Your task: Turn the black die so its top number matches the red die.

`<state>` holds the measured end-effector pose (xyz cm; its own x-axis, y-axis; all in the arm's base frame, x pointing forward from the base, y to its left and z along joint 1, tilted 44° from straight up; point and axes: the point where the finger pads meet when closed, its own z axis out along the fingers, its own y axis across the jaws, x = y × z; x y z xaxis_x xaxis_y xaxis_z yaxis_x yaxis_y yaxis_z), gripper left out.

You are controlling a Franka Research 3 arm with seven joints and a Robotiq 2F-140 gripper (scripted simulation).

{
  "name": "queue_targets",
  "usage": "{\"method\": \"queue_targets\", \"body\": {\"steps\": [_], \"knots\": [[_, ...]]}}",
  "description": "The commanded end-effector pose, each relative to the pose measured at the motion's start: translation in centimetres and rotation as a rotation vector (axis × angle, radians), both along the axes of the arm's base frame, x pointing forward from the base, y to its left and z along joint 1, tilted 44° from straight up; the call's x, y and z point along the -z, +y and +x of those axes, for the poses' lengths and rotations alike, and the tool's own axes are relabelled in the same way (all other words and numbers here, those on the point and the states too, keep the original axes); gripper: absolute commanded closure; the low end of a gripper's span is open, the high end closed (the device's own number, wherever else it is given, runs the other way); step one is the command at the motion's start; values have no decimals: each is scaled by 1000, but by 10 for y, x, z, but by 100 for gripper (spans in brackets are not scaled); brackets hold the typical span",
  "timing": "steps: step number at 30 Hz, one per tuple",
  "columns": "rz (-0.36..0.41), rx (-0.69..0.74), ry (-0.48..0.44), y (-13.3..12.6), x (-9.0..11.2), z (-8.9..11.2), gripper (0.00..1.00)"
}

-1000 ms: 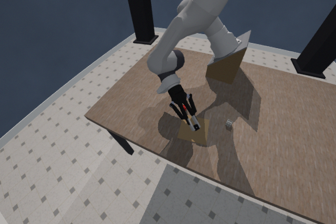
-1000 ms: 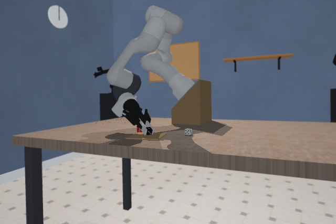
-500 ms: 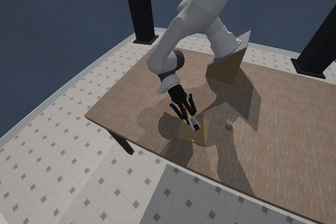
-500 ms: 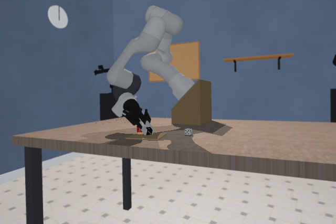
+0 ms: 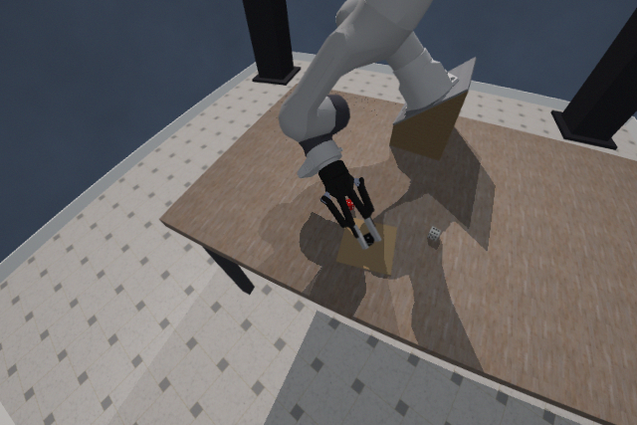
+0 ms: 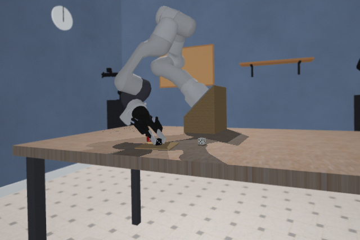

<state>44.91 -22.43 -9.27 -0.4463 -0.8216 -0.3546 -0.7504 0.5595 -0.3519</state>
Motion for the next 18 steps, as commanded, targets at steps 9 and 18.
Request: {"method": "queue_targets", "body": {"steps": [9,18], "knots": [[0,-3,-3,0,0,1,75],[0,-3,-3,0,0,1,75]]}}
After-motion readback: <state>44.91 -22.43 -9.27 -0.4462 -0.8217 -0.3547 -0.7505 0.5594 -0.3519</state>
